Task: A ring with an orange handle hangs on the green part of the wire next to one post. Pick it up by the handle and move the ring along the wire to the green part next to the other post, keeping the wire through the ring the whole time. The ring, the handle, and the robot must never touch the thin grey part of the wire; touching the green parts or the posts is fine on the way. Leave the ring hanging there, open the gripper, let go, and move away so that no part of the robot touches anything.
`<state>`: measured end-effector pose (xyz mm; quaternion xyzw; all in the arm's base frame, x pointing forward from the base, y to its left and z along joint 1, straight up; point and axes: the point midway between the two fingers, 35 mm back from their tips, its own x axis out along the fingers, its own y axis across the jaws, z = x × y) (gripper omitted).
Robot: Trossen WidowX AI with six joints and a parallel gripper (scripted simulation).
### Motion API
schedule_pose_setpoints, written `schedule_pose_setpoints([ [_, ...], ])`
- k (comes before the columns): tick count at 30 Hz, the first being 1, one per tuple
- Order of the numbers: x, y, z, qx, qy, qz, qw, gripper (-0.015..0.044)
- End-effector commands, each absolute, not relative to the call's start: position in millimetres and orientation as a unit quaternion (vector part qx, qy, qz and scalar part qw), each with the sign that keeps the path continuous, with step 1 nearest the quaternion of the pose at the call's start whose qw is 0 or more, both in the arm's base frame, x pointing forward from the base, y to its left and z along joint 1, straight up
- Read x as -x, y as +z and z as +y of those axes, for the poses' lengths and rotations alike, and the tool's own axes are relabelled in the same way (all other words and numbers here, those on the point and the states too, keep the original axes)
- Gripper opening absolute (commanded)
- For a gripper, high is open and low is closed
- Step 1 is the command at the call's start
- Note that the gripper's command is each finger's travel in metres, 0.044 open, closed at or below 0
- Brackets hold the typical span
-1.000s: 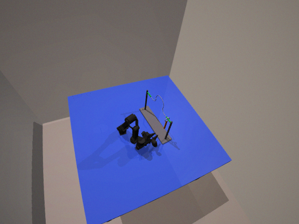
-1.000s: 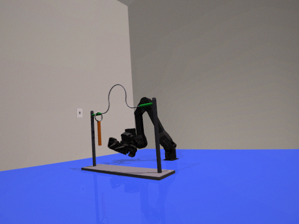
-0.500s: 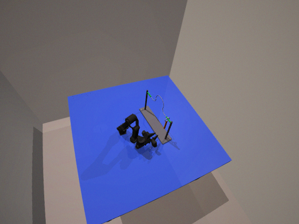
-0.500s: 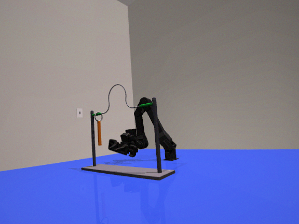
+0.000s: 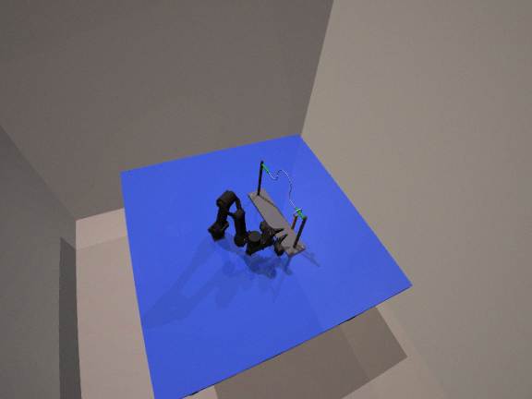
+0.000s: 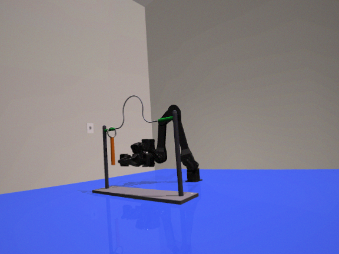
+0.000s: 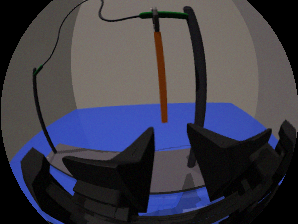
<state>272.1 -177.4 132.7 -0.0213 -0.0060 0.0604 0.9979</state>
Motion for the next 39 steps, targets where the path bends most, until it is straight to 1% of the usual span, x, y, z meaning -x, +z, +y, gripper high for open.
schedule_pose_setpoints([
  [1, -273, 135, -176, 0.01, 0.055, -0.005, 0.998, 0.016],
  [39, -329, 137, -171, 0.01, 0.055, -0.008, 0.998, 0.016],
])
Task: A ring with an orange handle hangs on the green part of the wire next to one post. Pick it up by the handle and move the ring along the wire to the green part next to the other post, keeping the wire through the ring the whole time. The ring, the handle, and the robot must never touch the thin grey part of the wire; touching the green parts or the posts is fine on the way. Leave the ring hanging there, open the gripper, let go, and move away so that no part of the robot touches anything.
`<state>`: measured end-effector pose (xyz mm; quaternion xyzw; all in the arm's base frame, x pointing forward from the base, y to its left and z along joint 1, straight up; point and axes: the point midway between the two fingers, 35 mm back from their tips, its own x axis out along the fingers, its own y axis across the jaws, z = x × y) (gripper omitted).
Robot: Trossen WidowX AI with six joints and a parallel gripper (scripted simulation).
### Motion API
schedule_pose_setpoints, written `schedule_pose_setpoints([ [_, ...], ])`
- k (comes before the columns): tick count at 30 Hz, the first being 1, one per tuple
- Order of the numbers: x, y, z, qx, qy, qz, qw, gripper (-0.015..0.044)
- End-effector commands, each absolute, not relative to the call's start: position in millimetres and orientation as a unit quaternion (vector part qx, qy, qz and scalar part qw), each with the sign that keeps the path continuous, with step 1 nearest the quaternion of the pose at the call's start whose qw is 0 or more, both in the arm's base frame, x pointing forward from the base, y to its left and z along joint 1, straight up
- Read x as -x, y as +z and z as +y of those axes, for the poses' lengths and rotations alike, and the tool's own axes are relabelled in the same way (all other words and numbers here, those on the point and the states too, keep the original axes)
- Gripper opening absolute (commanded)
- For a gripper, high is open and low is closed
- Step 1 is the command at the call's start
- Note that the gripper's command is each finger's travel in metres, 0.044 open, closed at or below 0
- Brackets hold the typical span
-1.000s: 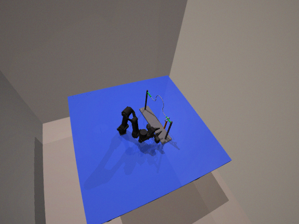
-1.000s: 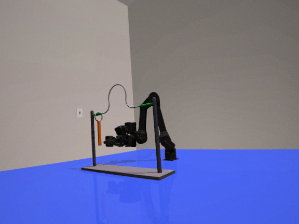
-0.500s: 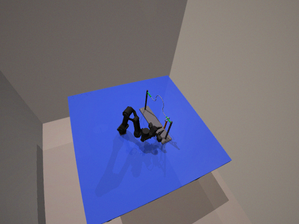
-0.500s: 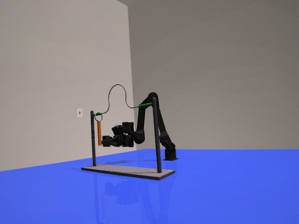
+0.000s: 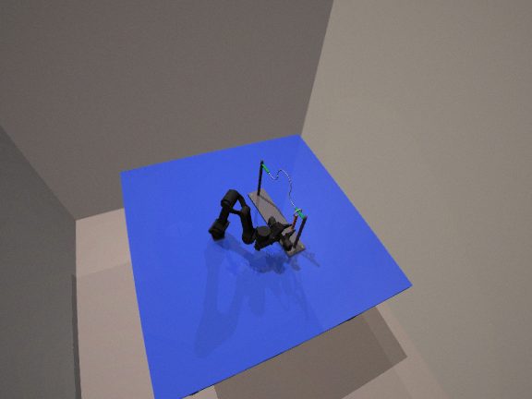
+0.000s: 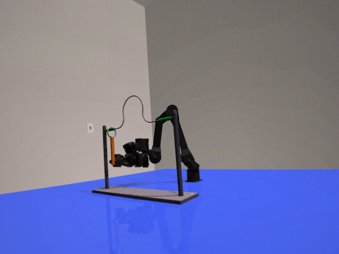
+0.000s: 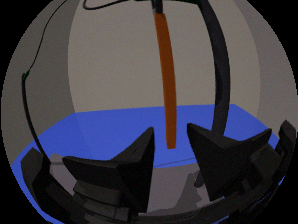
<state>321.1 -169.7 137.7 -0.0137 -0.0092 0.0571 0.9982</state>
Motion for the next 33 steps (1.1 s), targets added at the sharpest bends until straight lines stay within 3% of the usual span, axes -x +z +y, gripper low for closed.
schedule_pose_setpoints([
  [1, -330, 137, -170, 0.01, 0.055, -0.008, 0.998, 0.016],
  [33, -348, 138, -165, 0.01, 0.055, -0.009, 0.998, 0.016],
])
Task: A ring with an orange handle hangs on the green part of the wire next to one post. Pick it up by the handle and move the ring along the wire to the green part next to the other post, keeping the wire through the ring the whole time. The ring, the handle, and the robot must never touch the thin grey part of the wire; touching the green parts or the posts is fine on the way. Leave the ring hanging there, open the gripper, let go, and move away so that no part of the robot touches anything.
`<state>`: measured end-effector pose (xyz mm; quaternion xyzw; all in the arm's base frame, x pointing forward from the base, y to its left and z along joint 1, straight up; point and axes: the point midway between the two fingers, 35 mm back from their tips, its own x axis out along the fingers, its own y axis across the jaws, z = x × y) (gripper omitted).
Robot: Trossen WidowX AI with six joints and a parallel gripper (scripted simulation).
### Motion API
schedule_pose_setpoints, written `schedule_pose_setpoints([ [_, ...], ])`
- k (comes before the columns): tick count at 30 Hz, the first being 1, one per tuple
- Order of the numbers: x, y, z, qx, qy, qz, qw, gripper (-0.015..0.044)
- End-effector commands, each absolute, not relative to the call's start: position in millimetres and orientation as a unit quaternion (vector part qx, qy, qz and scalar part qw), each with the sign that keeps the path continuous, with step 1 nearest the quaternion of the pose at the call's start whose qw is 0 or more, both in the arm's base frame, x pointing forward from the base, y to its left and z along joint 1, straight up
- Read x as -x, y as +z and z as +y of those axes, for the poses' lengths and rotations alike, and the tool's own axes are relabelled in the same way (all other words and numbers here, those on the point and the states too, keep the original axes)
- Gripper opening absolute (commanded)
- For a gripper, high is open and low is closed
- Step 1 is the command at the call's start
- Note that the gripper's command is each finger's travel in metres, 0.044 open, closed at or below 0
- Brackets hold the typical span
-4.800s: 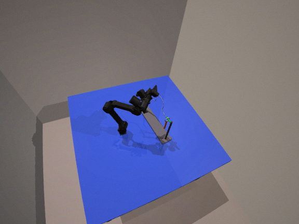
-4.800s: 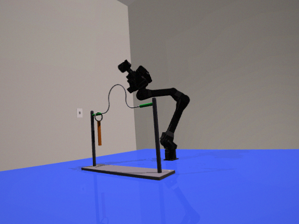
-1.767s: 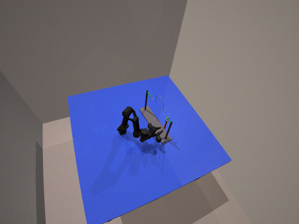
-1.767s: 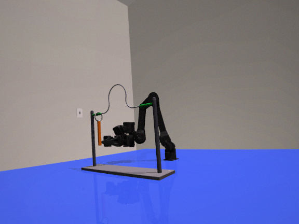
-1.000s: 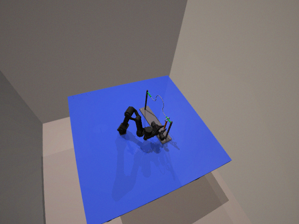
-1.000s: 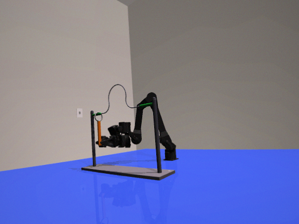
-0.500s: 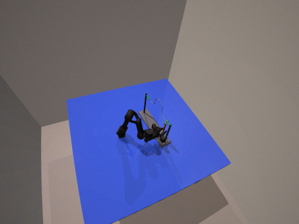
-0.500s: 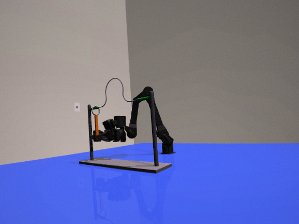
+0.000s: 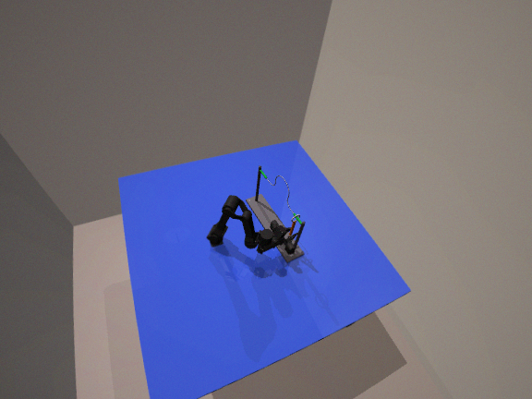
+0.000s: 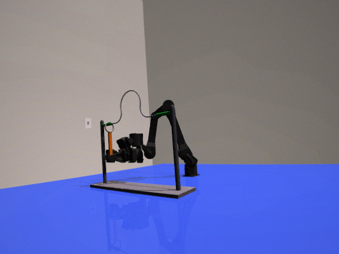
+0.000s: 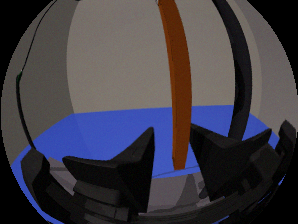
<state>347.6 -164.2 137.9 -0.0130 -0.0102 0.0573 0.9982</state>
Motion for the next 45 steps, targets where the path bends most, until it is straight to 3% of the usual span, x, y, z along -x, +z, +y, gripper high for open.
schedule_pose_setpoints([
  [1, -348, 138, -165, 0.01, 0.055, -0.009, 0.998, 0.016],
  [10, -348, 138, -165, 0.01, 0.055, -0.009, 0.998, 0.016],
  [22, -348, 138, -164, 0.013, 0.057, -0.01, 0.998, -0.015],
  [45, -348, 151, -164, 0.011, 0.056, -0.01, 0.998, -0.015],
])
